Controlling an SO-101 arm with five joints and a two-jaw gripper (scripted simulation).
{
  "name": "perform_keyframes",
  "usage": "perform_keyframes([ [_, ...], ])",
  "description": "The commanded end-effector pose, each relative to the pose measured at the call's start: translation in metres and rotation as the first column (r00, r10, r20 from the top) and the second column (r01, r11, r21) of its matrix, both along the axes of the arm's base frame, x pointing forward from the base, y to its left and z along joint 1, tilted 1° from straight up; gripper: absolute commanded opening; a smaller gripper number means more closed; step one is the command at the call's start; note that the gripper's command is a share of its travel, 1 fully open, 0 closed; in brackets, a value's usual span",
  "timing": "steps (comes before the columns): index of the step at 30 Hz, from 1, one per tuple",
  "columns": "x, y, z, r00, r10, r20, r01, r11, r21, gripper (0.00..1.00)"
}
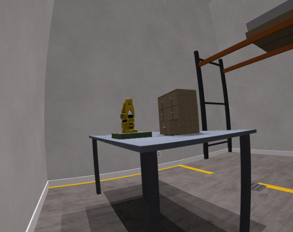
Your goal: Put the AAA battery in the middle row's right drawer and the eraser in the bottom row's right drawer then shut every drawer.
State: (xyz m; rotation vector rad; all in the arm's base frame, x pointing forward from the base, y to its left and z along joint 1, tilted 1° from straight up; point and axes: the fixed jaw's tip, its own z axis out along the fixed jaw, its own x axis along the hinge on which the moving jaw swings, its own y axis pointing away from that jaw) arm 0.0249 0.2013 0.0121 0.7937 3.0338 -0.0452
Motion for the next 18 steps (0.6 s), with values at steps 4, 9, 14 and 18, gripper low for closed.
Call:
perform_keyframes([
  [4, 0.0, 0.002, 0.007, 1.0, 0.007, 0.001, -0.007, 1.0, 0.018, 0.0],
  [9, 0.001, 0.003, 0.015, 0.998, -0.064, 0.003, 0.064, 0.997, 0.05, 0.0],
  [14, 0.001, 0.004, 0.027, 0.983, -0.182, -0.004, 0.182, 0.978, 0.102, 0.0],
  [18, 0.001, 0.003, 0.036, 0.961, -0.274, -0.018, 0.274, 0.951, 0.142, 0.0],
])
